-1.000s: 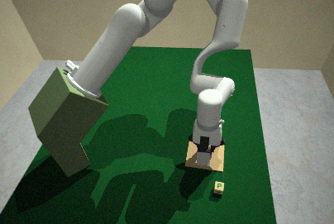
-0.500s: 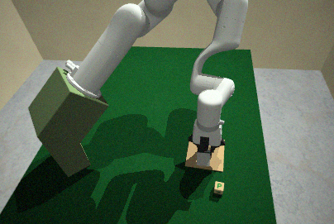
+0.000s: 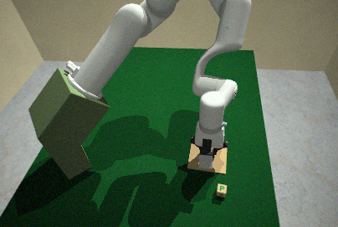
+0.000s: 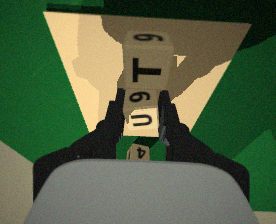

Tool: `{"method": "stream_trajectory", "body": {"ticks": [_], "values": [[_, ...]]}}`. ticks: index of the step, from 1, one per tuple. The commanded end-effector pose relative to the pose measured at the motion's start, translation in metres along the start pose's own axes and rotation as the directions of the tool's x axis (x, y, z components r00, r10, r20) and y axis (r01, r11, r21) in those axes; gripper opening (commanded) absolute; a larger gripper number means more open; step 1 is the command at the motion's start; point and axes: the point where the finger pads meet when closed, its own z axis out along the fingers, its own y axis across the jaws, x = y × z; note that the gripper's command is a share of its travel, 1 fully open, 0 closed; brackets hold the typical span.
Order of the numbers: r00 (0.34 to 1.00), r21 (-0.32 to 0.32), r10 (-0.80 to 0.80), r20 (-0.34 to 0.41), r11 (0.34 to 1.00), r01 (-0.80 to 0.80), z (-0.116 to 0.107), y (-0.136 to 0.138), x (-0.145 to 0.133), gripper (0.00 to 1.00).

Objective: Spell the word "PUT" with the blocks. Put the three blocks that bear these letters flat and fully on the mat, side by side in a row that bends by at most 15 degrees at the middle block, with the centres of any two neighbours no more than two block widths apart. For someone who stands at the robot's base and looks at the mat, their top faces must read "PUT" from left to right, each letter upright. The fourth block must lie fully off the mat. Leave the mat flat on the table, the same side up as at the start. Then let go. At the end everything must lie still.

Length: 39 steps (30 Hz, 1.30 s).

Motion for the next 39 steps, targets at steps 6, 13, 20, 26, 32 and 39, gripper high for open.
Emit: {"method": "stream_trajectory", "body": {"ticks": [6, 13, 20, 26, 32, 39], "values": [[1.000, 0.001, 0.000, -0.001, 1.000, 0.000, -0.0004, -0.0006, 0.0002, 0.27], [1.000, 0.001, 0.000, -0.001, 1.000, 0.000, -0.0004, -0.0006, 0.0002, 0.27], [1.000, 0.001, 0.000, -0.001, 1.000, 0.000, -0.0004, -0.0006, 0.0002, 0.27], [1.000, 0.001, 0.000, -0.001, 1.000, 0.000, -0.0004, -0.0006, 0.0002, 0.27], [1.000, 0.001, 0.000, -0.001, 1.000, 0.000, -0.0004, -0.0006, 0.0002, 0.35], [1.000, 0.001, 0.000, -0.001, 1.000, 0.000, -0.0004, -0.0006, 0.0002, 0.43]]}}
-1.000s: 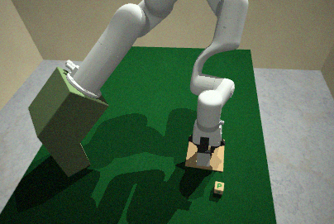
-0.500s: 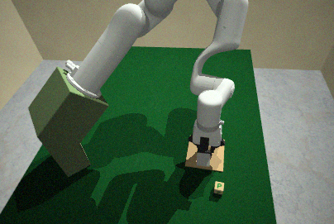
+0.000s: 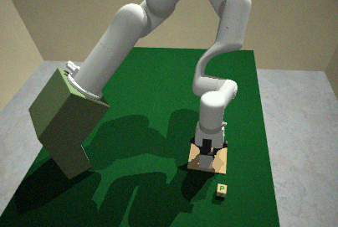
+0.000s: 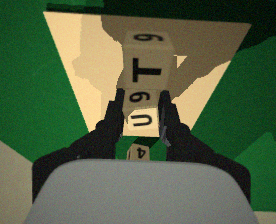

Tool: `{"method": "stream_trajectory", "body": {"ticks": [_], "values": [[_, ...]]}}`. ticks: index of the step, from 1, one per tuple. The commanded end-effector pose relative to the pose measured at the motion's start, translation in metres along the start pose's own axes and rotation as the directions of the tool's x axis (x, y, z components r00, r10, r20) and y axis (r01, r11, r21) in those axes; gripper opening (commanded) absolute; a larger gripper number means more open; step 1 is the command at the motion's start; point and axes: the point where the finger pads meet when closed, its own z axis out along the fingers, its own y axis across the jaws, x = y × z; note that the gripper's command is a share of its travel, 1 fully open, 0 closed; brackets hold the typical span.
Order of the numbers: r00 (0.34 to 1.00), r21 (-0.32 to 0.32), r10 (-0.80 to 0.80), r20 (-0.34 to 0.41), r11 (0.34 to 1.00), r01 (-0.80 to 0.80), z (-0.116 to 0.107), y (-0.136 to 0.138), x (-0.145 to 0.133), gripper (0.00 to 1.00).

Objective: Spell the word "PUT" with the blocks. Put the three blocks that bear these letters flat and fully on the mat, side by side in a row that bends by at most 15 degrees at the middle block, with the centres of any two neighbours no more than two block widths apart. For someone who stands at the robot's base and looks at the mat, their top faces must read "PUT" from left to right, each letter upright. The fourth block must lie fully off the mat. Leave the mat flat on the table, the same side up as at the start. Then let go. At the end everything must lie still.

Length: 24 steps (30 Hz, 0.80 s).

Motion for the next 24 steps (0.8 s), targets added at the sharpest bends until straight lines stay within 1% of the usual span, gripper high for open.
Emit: {"method": "stream_trajectory", "body": {"ticks": [1, 2, 3, 17, 20, 24], "values": [[1.000, 0.001, 0.000, -0.001, 1.000, 0.000, 0.000, -0.001, 0.000, 0.43], [1.000, 0.001, 0.000, -0.001, 1.000, 0.000, 0.000, -0.001, 0.000, 0.43], [1.000, 0.001, 0.000, -0.001, 1.000, 0.000, 0.000, -0.001, 0.000, 0.47], [1.000, 0.001, 0.000, -0.001, 1.000, 0.000, -0.002, -0.001, 0.000, 0.47], [1.000, 0.001, 0.000, -0.001, 1.000, 0.000, -0.009, -0.001, 0.000, 0.47], [1.000, 0.001, 0.000, -0.001, 1.000, 0.000, -0.025, -0.001, 0.000, 0.47]]}}
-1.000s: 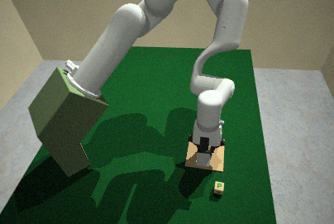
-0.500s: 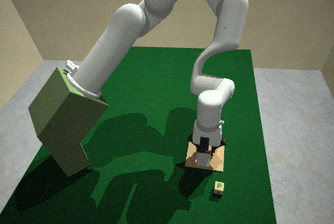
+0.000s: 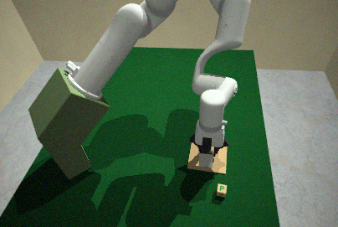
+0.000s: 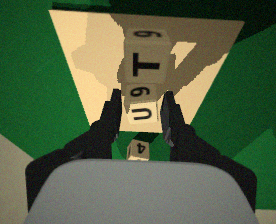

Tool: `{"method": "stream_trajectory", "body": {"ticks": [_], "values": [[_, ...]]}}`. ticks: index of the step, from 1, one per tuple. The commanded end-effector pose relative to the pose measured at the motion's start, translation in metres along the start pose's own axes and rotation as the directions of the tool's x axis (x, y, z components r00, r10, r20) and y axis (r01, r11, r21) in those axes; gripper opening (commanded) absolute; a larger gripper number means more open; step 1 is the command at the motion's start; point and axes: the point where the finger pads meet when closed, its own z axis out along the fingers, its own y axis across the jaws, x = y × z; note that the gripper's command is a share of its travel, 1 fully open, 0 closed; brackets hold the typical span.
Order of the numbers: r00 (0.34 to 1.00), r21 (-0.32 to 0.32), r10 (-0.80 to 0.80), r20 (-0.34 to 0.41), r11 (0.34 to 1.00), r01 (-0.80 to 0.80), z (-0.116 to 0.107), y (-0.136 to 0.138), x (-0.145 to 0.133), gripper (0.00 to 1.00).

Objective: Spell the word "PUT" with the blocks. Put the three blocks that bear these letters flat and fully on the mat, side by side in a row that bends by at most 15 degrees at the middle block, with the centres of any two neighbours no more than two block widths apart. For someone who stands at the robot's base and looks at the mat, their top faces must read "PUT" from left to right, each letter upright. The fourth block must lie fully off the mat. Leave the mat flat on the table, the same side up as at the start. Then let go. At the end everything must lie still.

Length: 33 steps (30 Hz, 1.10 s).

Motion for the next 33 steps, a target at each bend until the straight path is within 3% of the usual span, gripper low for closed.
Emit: {"method": "stream_trajectory", "body": {"ticks": [1, 6, 13, 21, 22, 33], "values": [[1.000, 0.001, 0.000, -0.001, 1.000, 0.000, -0.022, -0.001, 0.000, 0.47], [1.000, 0.001, 0.000, -0.001, 1.000, 0.000, -0.050, -0.001, 0.000, 0.47], [1.000, 0.001, 0.000, -0.001, 1.000, 0.000, -0.072, -0.001, 0.000, 0.47], [1.000, 0.001, 0.000, -0.001, 1.000, 0.000, -0.083, -0.001, 0.000, 0.47], [1.000, 0.001, 0.000, -0.001, 1.000, 0.000, -0.083, -0.001, 0.000, 1.00], [1.000, 0.001, 0.000, -0.001, 1.000, 0.000, -0.083, -0.001, 0.000, 1.00]]}}
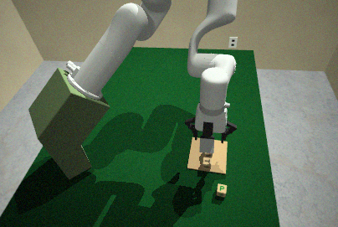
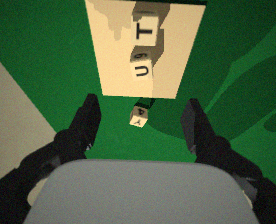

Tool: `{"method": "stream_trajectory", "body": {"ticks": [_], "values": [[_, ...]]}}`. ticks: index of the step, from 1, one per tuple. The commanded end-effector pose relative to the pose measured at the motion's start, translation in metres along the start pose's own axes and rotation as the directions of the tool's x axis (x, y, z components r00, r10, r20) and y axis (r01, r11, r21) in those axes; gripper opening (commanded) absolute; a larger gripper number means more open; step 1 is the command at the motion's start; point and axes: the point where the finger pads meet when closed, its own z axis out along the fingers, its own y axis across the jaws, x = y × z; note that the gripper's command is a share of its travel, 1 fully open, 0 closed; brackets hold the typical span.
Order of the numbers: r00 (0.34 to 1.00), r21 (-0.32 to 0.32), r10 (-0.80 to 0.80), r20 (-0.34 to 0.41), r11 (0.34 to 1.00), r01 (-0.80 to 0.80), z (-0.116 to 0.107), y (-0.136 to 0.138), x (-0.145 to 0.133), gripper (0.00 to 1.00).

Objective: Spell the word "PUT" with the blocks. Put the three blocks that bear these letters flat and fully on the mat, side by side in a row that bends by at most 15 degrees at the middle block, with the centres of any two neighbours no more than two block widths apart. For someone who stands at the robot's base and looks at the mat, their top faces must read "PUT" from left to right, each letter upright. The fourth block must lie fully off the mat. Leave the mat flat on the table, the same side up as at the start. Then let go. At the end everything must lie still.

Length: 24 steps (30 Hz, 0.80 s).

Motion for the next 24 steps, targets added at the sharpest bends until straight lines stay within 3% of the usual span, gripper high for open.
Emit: {"method": "stream_trajectory", "body": {"ticks": [1, 14, 24], "values": [[1.000, 0.002, -0.001, -0.001, 1.000, 0.001, -0.001, -0.001, 0.000, 1.00], [1.000, 0.002, -0.019, -0.001, 1.000, 0.019, 0.000, -0.002, 0.002, 1.00], [0.966, 0.002, -0.258, -0.002, 0.966, 0.258, 0.002, -0.016, 0.020, 1.00]]}}
